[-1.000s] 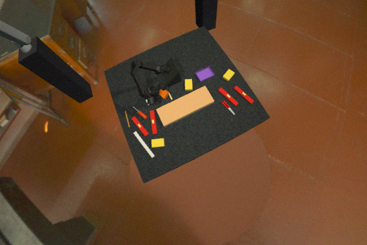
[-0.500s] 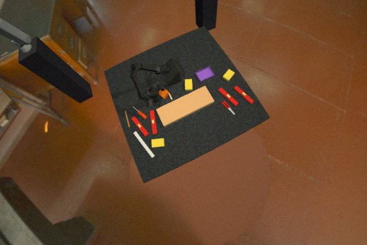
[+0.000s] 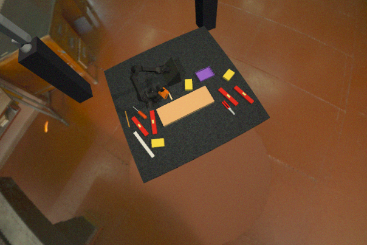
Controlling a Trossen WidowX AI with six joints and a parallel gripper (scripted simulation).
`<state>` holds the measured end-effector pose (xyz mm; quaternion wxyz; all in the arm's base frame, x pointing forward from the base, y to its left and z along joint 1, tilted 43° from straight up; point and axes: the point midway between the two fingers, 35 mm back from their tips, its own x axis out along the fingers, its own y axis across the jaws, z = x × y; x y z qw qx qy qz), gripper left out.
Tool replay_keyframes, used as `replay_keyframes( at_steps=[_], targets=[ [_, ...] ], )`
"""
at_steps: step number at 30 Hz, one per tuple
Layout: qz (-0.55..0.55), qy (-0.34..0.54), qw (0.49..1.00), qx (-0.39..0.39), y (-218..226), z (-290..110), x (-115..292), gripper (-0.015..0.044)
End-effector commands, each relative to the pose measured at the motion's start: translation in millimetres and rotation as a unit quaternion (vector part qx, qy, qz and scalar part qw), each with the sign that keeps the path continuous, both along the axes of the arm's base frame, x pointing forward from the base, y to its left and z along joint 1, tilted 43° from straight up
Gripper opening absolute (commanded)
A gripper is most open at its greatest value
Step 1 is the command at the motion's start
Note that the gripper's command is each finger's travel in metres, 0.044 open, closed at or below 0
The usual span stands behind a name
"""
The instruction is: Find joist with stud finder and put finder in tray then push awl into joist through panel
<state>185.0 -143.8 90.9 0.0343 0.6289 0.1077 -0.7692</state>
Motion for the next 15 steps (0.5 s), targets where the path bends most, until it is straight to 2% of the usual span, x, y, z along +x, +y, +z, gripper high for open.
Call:
replay_keyframes(
  at_steps=[1, 15],
  targets=[
    [-0.001, -0.002, 1.000, 0.017, 1, 1, 2, 0.0000],
    [-0.005, -0.001, 1.000, 0.010, -19, -18, 1, 0.0000]
  ],
)
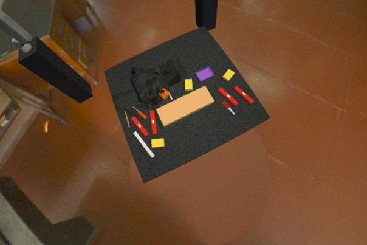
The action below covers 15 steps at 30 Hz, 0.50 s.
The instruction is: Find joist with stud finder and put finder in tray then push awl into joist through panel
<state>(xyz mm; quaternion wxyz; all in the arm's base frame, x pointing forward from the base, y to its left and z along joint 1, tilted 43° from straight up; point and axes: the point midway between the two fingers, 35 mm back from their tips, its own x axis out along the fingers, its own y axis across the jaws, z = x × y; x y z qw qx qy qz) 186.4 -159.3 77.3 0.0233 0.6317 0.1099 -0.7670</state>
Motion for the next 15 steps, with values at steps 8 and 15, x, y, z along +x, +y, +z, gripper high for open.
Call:
replay_keyframes(
  at_steps=[8, 15],
  targets=[
    [-0.004, -0.001, 1.000, -0.001, -5.3, -4.8, -0.1, 0.0105],
    [-0.004, -0.001, 1.000, -0.001, -5.3, -4.8, -0.1, 0.0289]
  ],
)
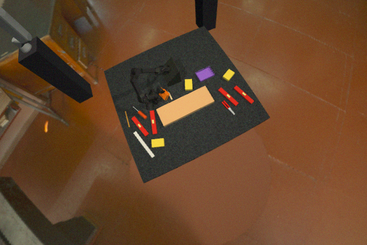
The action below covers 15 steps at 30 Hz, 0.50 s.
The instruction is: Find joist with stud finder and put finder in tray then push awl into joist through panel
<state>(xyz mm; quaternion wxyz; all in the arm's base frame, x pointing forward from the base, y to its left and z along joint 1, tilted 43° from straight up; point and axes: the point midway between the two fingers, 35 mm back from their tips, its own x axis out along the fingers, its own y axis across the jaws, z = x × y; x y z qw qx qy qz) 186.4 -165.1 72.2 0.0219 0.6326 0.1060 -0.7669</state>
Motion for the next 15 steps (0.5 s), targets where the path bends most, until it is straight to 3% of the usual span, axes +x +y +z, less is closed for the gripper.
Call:
replay_keyframes(
  at_steps=[1, 6, 15],
  targets=[
    [0.000, 0.000, 1.000, 0.001, 0.5, 0.3, -0.1, 0.0315],
    [0.000, 0.000, 1.000, 0.001, 0.4, 0.5, -0.1, 0.0440],
    [0.000, 0.000, 1.000, 0.000, -0.9, 9.6, 2.2, 0.0440]
  ],
)
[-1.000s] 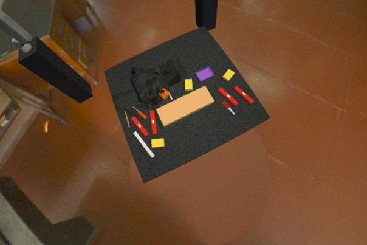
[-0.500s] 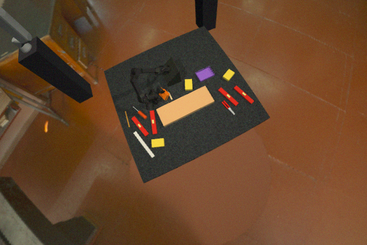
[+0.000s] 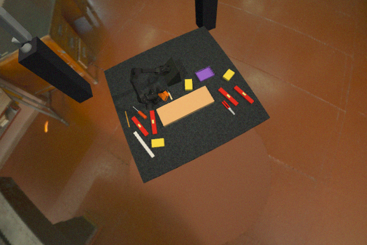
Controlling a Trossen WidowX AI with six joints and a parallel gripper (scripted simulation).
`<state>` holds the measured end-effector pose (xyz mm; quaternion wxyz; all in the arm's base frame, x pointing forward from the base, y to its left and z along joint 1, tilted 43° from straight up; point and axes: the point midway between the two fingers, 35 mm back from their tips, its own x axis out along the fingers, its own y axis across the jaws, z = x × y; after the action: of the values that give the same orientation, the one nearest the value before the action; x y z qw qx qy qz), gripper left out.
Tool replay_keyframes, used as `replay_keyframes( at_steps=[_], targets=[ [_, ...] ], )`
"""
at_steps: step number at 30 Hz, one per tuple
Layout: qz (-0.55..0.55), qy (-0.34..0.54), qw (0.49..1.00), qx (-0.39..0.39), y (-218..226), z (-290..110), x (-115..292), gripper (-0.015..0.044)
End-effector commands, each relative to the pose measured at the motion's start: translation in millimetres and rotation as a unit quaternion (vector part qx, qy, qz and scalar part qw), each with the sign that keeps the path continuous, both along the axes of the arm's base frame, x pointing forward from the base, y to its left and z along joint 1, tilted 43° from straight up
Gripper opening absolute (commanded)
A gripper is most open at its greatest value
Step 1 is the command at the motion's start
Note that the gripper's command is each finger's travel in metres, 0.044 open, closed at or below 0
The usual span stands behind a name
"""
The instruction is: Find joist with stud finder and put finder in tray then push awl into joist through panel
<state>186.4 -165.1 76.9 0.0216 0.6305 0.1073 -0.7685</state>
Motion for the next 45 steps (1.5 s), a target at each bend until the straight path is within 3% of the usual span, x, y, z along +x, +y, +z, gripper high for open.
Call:
replay_keyframes(
  at_steps=[1, 15, 25, 26, 45],
  targets=[
    [-0.001, -0.003, 1.000, -0.001, -1, 6, 2, 0.0440],
    [-0.001, -0.005, 1.000, -0.003, -2, 26, 7, 0.0440],
    [0.001, -0.084, 0.995, -0.050, 35, 124, 18, 0.0440],
    [0.006, -0.062, 0.997, -0.042, 23, 99, 19, 0.0440],
    [0.006, -0.062, 0.997, -0.042, 23, 99, 19, 0.0440]
  ],
)
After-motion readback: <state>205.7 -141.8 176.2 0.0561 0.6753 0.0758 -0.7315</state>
